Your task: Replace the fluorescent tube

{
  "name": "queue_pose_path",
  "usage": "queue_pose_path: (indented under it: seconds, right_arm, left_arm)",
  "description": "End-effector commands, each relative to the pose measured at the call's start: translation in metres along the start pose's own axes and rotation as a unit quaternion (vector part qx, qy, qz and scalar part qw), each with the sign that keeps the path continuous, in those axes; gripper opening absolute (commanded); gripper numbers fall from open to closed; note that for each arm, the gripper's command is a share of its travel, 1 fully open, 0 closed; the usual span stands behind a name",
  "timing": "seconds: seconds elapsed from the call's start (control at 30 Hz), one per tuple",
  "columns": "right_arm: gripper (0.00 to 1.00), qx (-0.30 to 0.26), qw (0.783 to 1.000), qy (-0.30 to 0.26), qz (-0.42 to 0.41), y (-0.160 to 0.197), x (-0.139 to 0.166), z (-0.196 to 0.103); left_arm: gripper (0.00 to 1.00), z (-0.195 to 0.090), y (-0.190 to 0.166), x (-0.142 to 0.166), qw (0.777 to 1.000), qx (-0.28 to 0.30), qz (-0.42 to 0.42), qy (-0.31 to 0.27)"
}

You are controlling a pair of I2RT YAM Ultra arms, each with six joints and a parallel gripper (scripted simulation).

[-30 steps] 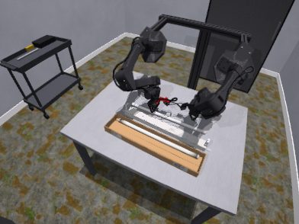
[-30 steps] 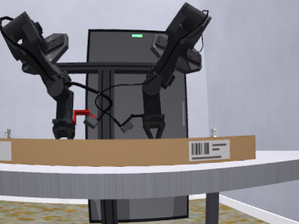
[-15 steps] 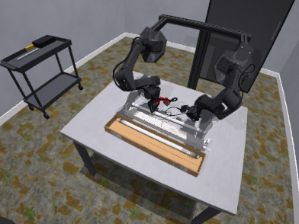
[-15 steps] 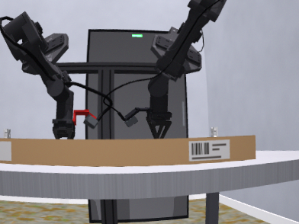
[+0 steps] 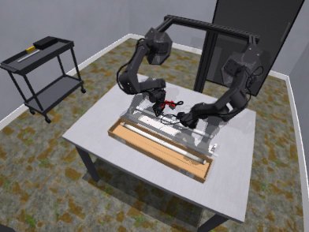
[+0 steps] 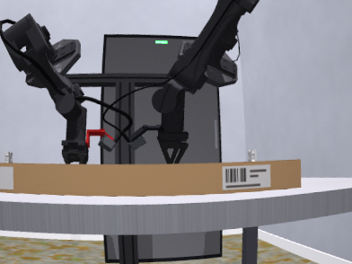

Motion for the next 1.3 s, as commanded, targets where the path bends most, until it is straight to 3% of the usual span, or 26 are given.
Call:
queue_pose_path:
  seconds: [0.0,0.17,0.3,0.47,0.6,0.73,1.13,1.27]
  right_arm:
    - [0.11,-0.002,1.000,-0.019,-0.016,0.002,-0.012,-0.003]
    - [0.11,-0.002,1.000,-0.019,-0.016,0.002,-0.012,-0.003]
    - [0.11,-0.002,1.000,-0.019,-0.016,0.002,-0.012,-0.003]
    - [0.11,-0.002,1.000,-0.019,-0.016,0.002,-0.012,-0.003]
    - [0.11,-0.002,1.000,-0.019,-0.016,0.002,-0.012,-0.003]
    - [0.11,-0.002,1.000,-0.019,-0.016,0.002,-0.012,-0.003]
    - [0.11,-0.002,1.000,-0.019,-0.016,0.002,-0.012,-0.003]
    - [0.11,-0.002,1.000,-0.019,-0.016,0.002,-0.012,-0.003]
  left_arm:
    - [0.49,-0.013,-0.001,-0.018,0.999,0.030,0.016,0.024]
    - [0.49,-0.008,-0.011,-0.015,0.998,0.048,0.030,0.040]
    - [0.49,-0.030,0.028,-0.041,0.999,-0.008,0.003,-0.033]
    - [0.49,-0.023,0.012,-0.034,1.000,0.012,0.017,-0.019]
    - [0.49,0.000,0.006,-0.027,1.000,0.018,0.015,-0.009]
    - [0.49,0.004,0.015,-0.039,1.000,0.001,0.013,-0.025]
    - [0.49,0.041,0.011,-0.029,1.000,0.009,0.013,-0.014]
    - [0.49,0.029,0.011,-0.031,1.000,0.014,0.021,-0.014]
Point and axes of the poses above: on each arm, the point where the finger pads meet when closed, its own z axis out along the fingers, its own y axis across the jaws, x = y × z, the point moved 7 cm from there along -z, back along the fingers, and after that the axes turned 13 degrees about -z, right-handed, at the moved point
